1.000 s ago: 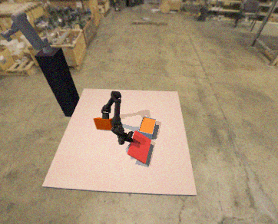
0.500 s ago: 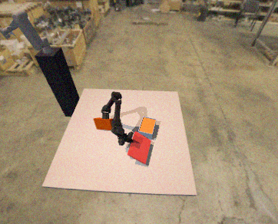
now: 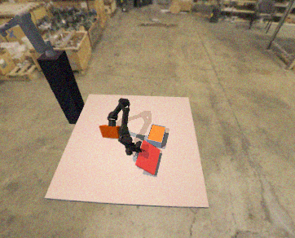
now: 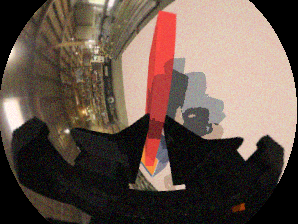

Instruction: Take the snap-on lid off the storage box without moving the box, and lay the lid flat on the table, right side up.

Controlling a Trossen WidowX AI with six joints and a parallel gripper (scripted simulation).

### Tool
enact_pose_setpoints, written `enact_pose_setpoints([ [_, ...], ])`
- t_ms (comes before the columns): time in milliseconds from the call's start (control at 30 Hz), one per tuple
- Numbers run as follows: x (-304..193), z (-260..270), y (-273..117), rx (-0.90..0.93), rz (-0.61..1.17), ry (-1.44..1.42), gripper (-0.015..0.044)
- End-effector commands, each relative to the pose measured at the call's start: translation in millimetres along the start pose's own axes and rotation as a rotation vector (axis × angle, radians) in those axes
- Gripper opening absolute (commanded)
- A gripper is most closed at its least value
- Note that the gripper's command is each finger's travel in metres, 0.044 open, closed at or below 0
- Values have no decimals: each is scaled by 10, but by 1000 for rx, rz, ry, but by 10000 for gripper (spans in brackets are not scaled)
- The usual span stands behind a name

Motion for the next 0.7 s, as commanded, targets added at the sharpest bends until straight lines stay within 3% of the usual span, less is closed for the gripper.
enact_pose_setpoints([
  [0, 9, -33, 21, 1, -5, 3, 0],
  [667, -23, -153, 125, 2, -4, 3, 0],
])
Point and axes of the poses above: the point midway between the two fingers, 35 mm back from their tips, its own y axis out along the fingers, its own z axis across the jaws, x = y × z, the point moved 1 cm from there along -y, back along the fingers, and after that the axes turned 14 degrees about -y, right-handed, at the moved point
